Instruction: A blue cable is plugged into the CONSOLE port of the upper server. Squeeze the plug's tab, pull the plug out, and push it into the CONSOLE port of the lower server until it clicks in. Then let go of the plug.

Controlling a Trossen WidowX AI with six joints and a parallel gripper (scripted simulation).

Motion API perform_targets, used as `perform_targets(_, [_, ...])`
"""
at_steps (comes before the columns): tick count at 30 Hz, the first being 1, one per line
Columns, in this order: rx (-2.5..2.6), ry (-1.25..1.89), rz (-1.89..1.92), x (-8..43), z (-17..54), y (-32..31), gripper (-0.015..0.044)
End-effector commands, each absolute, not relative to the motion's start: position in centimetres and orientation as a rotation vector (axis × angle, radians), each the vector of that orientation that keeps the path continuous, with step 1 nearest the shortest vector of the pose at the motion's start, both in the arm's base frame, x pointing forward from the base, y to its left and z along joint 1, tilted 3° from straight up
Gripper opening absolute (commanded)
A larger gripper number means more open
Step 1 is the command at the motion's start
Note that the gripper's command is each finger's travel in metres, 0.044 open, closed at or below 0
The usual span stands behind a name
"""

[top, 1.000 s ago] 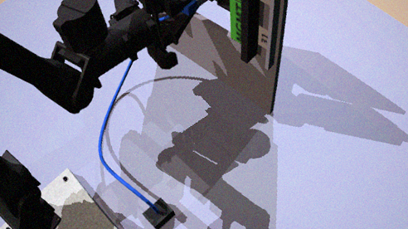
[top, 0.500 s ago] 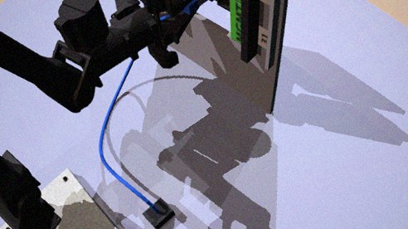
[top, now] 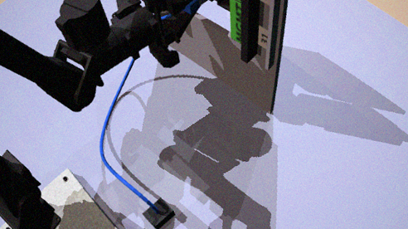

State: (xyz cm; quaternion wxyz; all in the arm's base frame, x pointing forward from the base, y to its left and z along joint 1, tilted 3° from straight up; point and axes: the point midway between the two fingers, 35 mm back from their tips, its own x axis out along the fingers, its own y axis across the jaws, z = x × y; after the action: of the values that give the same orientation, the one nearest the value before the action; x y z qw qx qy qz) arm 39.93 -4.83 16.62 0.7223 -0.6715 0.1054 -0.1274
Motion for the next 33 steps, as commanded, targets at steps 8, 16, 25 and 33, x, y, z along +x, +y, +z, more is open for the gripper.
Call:
perform_targets(8, [-1.481, 0.218, -0.287, 40.21, 16.99, -4.79, 0.0000])
perform_targets(16, [-1.481, 0.217, -0.288, 40.32, 17.00, -4.80, 0.0000])
perform_targets(25, [-1.481, 0.217, -0.288, 40.44, 17.00, -4.82, 0.0000])
perform_targets(33, [-1.480, 0.216, -0.289, 40.54, 17.01, -4.84, 0.0000])
